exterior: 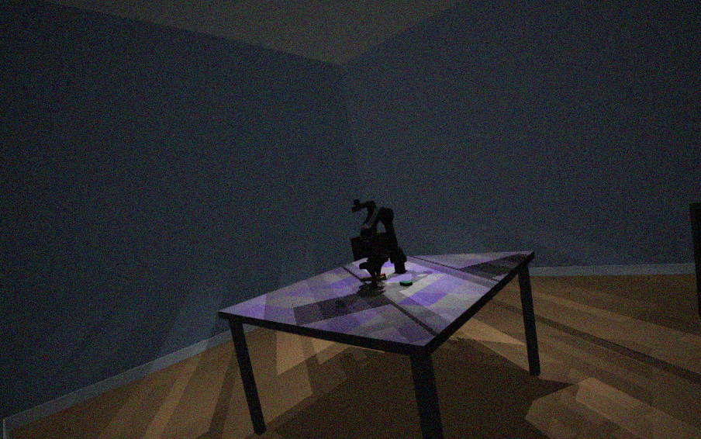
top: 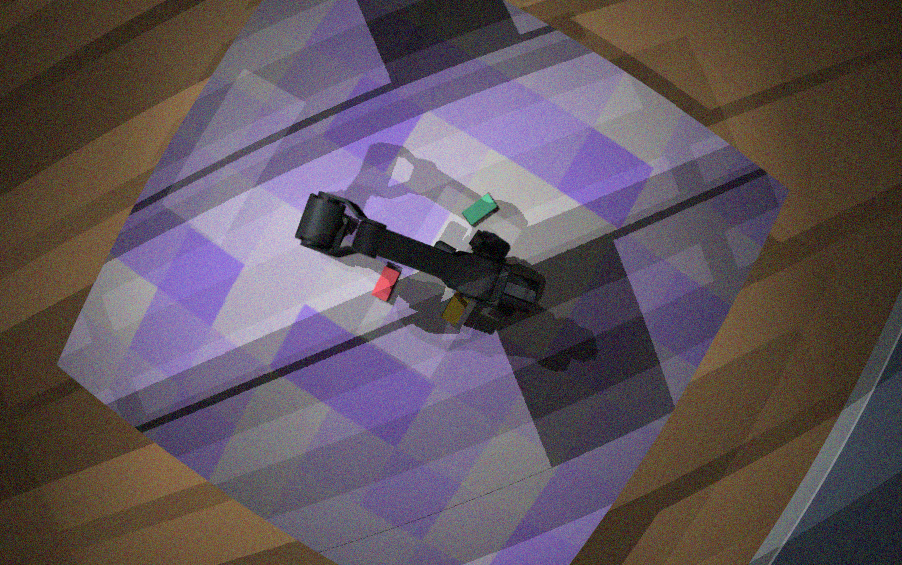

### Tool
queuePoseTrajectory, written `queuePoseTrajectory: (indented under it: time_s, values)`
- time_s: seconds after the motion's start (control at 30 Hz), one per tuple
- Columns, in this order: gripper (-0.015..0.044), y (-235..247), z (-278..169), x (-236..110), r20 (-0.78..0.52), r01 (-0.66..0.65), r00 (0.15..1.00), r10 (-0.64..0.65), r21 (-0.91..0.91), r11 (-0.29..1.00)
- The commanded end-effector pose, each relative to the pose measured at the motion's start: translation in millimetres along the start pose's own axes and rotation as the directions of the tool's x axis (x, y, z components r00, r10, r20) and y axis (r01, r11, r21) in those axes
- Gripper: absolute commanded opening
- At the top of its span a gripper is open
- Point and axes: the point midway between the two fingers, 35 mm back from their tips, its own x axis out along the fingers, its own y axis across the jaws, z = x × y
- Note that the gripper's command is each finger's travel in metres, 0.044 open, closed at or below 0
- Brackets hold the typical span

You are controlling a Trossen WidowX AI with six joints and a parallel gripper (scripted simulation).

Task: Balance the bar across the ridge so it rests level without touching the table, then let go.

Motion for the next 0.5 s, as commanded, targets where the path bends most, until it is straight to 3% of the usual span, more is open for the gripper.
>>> queuePoseTrajectory:
  time_s: [0.0, 0.47]
  values:
    - [0.0000, 1.2, 0.1, 2.1, 0.001, -0.005, 1.000, 0.005, -0.001, 1.000]
    - [0.0000, 1.4, 0.1, 3.4, 0.001, -0.005, 1.000, 0.005, -0.001, 1.000]
